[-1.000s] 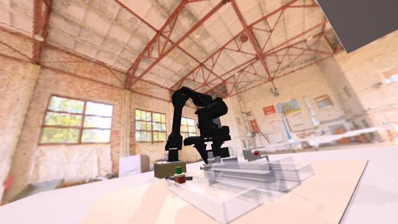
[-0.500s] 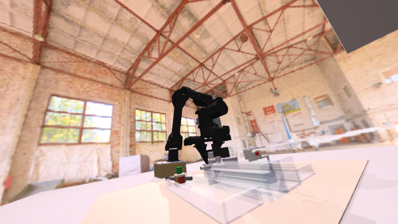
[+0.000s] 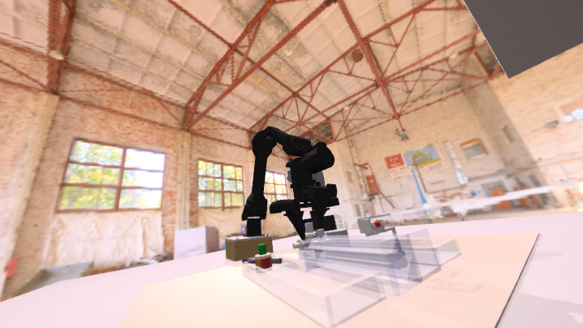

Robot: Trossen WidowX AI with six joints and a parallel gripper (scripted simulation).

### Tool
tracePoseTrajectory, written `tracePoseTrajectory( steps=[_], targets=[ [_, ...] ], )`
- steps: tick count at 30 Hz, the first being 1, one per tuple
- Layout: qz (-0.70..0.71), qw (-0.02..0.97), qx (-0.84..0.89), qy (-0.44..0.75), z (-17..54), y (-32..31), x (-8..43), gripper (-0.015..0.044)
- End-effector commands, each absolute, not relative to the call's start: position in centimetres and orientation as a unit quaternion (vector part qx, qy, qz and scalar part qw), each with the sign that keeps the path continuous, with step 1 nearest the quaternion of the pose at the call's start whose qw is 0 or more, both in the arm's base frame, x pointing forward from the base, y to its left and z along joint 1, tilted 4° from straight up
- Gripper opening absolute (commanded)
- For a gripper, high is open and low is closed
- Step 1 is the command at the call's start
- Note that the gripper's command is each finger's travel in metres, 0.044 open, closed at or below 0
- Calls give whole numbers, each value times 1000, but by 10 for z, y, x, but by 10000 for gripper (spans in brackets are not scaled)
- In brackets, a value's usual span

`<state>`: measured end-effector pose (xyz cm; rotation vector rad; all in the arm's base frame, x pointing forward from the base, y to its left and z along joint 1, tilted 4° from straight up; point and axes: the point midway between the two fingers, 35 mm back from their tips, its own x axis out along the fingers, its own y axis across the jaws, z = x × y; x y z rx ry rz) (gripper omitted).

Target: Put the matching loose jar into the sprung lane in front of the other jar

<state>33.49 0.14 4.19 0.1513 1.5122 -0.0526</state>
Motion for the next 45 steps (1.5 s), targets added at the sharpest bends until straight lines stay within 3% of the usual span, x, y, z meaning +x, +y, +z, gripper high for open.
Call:
tracePoseTrajectory(
  steps=[1,45],
  targets=[
    [-22,731,67,678,41,1,340,0],
    [-22,731,67,678,29,2,339,0]
  ],
)
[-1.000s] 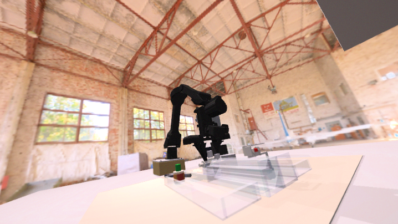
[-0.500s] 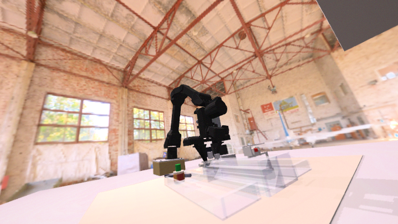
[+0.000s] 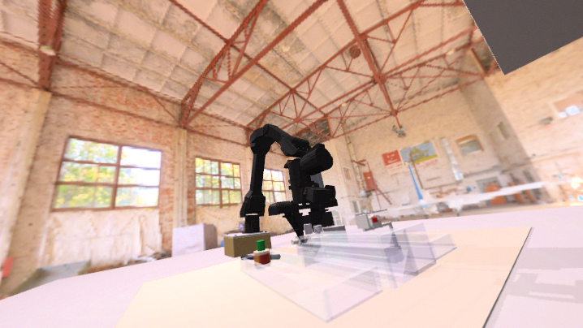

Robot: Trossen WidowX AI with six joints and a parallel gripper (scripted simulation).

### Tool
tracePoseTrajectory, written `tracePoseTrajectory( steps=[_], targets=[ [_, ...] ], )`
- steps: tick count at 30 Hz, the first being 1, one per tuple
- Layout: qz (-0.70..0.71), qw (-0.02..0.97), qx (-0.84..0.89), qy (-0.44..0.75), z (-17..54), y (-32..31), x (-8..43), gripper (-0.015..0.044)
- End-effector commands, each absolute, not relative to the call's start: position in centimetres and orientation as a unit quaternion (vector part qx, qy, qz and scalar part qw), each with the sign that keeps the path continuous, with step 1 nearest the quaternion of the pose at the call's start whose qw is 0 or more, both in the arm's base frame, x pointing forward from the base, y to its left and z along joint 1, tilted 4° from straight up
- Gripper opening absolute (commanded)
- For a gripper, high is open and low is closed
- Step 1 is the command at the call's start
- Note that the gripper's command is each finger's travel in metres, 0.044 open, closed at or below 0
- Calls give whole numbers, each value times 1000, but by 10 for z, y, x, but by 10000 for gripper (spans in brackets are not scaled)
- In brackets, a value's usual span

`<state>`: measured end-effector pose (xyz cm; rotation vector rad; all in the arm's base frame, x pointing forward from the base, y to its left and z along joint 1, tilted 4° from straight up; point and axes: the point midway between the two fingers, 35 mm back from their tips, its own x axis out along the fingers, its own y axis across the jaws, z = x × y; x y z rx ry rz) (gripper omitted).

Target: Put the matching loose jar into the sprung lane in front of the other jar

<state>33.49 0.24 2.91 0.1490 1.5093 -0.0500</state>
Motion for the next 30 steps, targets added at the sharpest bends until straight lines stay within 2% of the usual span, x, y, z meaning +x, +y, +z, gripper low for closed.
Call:
tracePoseTrajectory(
  steps=[1,30],
  targets=[
    [-22,731,67,678,28,2,339,0],
    [-22,731,67,679,23,3,335,0]
  ],
)
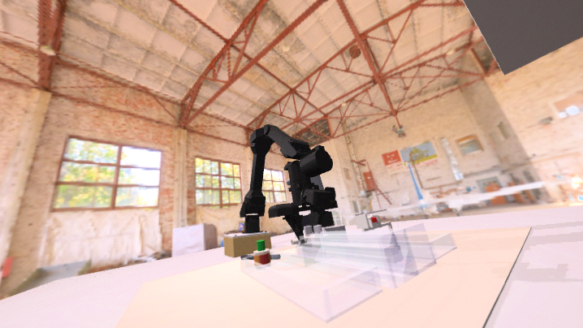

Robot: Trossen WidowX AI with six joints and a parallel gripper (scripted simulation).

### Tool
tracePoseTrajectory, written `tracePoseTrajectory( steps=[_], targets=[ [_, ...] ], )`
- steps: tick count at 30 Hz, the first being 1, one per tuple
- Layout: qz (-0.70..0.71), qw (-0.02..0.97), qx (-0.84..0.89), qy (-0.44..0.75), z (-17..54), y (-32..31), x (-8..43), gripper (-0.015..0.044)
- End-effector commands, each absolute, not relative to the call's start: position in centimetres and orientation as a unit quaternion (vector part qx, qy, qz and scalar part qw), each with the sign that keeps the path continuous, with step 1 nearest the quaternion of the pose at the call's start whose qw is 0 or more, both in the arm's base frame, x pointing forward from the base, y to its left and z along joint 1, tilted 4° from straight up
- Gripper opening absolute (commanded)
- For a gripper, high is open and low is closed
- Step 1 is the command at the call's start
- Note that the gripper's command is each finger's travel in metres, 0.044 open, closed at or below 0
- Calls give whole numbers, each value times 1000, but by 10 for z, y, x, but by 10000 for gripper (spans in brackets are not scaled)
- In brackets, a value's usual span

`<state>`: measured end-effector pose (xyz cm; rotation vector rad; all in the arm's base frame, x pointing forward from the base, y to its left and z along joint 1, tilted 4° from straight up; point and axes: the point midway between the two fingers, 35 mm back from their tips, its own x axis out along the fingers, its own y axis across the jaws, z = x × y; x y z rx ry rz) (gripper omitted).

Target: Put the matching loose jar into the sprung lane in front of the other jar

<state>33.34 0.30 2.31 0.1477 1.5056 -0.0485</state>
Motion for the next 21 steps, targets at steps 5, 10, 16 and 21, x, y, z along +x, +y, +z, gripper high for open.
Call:
tracePoseTrajectory(
  steps=[5,10,16,21],
  targets=[
    [-22,731,67,679,23,3,335,0],
    [-22,731,67,679,23,3,334,0],
    [-22,731,67,679,23,3,333,0],
    [-22,731,67,679,23,3,332,0]
  ],
)
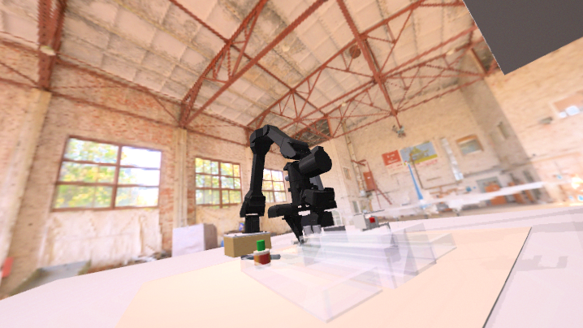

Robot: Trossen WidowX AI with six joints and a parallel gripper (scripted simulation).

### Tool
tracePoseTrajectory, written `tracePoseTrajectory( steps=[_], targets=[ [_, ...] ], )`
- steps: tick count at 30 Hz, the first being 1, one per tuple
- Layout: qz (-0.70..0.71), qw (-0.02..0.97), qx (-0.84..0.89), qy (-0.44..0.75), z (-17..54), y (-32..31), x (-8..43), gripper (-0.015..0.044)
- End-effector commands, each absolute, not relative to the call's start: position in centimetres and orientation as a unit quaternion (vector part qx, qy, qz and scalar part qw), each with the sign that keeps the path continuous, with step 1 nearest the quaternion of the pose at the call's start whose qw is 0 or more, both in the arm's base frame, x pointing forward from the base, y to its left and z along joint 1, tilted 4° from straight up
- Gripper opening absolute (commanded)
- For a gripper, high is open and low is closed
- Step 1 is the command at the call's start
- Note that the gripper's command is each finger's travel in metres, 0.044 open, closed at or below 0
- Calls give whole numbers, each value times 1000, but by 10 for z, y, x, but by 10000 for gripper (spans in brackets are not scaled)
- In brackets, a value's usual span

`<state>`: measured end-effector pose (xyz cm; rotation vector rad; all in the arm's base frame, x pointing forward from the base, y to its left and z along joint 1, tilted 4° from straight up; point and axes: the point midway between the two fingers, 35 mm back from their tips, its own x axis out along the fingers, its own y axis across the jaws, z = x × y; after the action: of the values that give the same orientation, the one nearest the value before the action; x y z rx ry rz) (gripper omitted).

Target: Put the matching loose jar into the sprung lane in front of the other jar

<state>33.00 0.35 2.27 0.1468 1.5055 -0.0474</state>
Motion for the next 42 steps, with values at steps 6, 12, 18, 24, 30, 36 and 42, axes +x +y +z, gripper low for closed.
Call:
tracePoseTrajectory(
  steps=[6,12,18,24,30,36,42],
  targets=[
    [-22,731,67,679,23,4,331,0],
    [-22,731,67,679,23,4,330,0],
    [-22,731,67,679,23,4,329,0],
    [-22,731,67,679,23,4,328,0],
    [-22,731,67,679,23,4,327,0],
    [-22,731,67,679,23,4,326,0],
    [-22,731,67,679,22,4,326,0]
  ],
)
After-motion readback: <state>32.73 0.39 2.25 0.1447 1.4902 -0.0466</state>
